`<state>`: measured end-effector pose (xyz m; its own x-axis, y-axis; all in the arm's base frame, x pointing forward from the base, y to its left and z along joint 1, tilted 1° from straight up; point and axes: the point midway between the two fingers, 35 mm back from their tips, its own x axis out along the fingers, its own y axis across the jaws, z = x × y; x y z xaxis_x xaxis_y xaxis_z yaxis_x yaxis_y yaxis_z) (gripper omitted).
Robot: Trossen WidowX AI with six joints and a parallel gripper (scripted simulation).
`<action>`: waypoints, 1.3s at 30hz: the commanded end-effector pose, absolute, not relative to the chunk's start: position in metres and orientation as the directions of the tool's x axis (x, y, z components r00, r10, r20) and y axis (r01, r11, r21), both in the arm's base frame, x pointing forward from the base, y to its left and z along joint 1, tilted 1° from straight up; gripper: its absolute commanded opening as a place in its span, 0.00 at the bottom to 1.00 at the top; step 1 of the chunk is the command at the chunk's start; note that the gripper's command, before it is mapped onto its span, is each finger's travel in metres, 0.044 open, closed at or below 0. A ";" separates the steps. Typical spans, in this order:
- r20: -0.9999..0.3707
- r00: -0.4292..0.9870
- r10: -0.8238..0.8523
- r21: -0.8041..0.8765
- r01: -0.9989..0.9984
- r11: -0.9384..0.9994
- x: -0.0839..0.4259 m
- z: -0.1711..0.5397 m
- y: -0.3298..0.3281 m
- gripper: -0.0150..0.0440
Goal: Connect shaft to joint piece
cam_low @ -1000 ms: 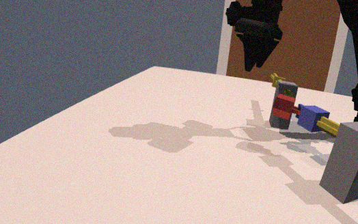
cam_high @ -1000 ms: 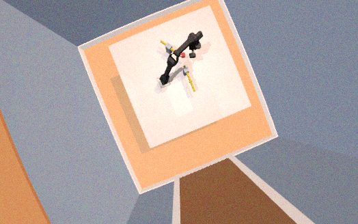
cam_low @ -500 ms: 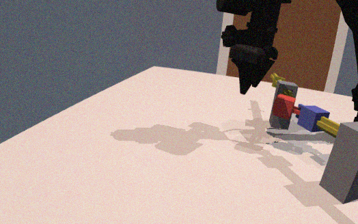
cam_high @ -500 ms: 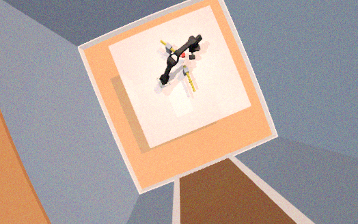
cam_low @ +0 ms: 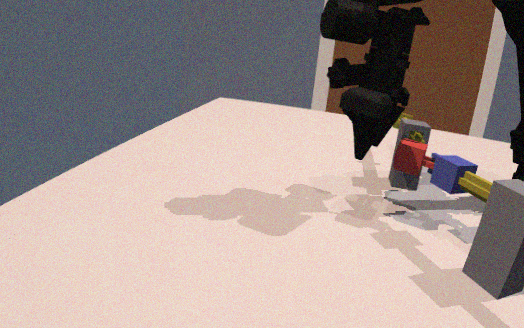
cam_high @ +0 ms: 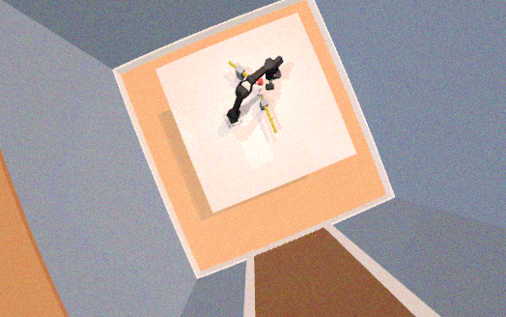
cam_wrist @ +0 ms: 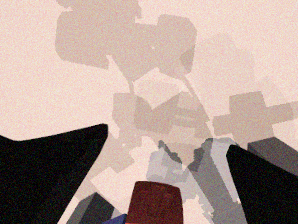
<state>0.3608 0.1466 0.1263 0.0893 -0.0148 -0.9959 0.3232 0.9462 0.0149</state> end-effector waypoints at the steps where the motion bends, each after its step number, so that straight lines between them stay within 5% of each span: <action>1: -0.996 0.094 -0.009 0.021 0.321 0.947 0.348 0.128 0.153 1.00; 12: -0.996 0.091 -0.008 0.021 0.321 0.947 0.311 0.125 0.164 1.00; 35: -0.996 0.091 -0.008 0.021 0.321 0.947 0.311 0.094 0.165 1.00; 39: -0.996 0.091 -0.008 0.021 0.321 0.947 0.311 0.094 0.165 0.82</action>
